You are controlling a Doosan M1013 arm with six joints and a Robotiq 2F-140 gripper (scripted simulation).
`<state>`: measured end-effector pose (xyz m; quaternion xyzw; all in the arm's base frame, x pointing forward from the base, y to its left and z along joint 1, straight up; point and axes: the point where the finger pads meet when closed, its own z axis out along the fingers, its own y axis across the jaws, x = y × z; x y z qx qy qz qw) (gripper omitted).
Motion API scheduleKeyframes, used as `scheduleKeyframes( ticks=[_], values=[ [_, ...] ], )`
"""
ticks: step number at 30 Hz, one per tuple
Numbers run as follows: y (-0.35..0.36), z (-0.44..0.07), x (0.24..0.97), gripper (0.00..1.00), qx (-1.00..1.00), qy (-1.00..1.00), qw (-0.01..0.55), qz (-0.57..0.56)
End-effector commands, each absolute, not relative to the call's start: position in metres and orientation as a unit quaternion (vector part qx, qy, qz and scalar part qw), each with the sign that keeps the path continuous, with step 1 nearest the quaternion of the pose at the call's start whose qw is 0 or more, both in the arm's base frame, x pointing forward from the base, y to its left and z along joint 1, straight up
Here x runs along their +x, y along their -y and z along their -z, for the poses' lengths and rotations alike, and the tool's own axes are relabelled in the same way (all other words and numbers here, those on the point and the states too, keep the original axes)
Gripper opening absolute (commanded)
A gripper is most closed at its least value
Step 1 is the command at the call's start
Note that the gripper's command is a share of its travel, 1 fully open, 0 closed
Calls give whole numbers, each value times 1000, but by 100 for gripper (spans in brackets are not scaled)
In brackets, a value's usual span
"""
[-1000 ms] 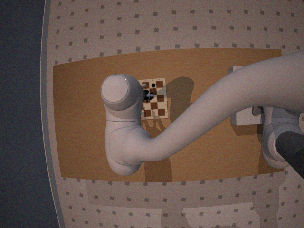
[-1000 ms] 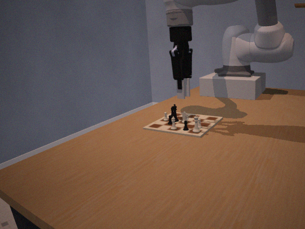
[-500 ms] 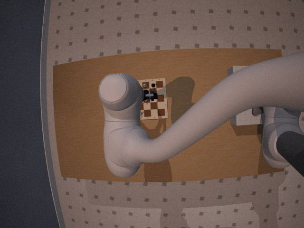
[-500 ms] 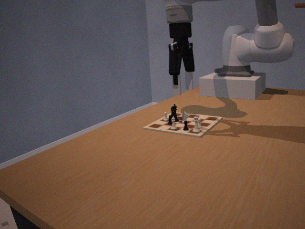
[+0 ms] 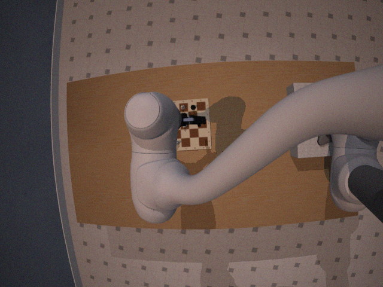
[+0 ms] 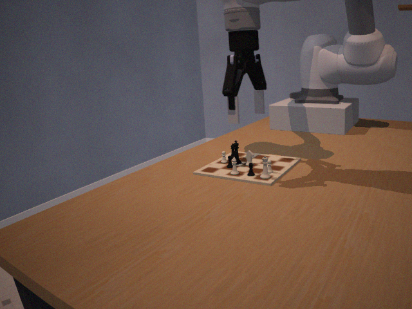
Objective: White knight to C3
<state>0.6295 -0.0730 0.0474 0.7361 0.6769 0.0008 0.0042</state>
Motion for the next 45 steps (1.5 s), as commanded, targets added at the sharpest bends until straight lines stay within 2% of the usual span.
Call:
scheduleKeyframes(
  ticks=[1, 27, 45],
  values=[
    [73, -48, 629, 100, 736, -677, 4, -1],
    [73, -103, 629, 100, 736, -677, 4, -1],
    [73, -105, 629, 100, 736, -677, 4, -1]
  ],
)
